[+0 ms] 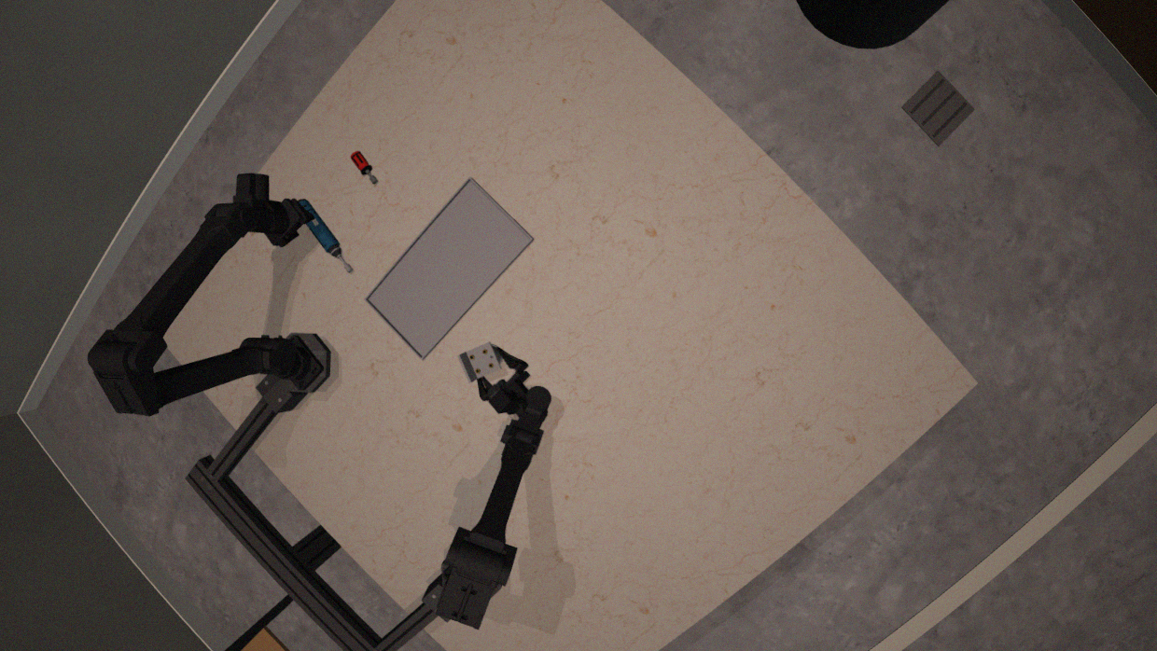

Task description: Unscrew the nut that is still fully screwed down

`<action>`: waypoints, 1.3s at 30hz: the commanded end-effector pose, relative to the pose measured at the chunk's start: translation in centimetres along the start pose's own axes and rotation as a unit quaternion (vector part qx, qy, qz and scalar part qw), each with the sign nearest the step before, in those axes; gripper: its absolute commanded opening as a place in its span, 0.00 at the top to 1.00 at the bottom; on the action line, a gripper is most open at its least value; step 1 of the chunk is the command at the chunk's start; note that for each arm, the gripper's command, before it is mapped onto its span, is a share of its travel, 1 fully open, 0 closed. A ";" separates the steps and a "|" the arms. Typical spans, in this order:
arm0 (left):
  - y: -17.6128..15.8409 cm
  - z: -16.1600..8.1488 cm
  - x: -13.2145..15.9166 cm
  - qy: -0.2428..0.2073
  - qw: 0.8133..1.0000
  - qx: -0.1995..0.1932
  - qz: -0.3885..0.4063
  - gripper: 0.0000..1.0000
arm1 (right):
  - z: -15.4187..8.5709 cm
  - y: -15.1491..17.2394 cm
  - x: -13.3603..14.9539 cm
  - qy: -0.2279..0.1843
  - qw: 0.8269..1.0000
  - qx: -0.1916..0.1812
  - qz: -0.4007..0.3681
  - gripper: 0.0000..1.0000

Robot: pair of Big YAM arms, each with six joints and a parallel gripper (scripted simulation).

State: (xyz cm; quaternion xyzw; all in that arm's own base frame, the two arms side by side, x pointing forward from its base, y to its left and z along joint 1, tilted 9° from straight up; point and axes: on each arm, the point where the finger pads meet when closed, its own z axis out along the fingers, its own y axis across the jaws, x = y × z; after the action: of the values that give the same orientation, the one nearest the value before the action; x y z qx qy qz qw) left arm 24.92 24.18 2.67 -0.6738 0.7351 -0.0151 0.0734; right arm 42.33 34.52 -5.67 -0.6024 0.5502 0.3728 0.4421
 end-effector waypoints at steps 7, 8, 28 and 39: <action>-0.8 -0.8 -1.1 -0.011 1.000 0.009 0.002 0.35 | -2.0 -2.3 -1.8 -0.007 1.000 0.017 -0.023 0.14; -0.8 -0.8 -1.1 -0.011 1.000 0.009 0.002 0.35 | -1.7 -2.1 -1.9 -0.007 1.000 0.014 -0.024 0.14; -0.8 -0.8 -1.1 -0.011 1.000 0.009 0.002 0.35 | -4.0 -1.6 -1.6 -0.006 1.000 0.012 -0.020 0.14; -0.8 -0.8 -1.1 -0.011 1.000 0.009 0.002 0.35 | -6.2 -1.2 -1.2 -0.003 1.000 0.012 -0.014 0.14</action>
State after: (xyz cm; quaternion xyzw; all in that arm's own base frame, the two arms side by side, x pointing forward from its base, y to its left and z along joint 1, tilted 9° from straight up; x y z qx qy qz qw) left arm 24.92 24.18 2.67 -0.6738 0.7351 -0.0151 0.0734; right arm 42.46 29.90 -3.90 -0.6000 0.5512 0.3719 0.4448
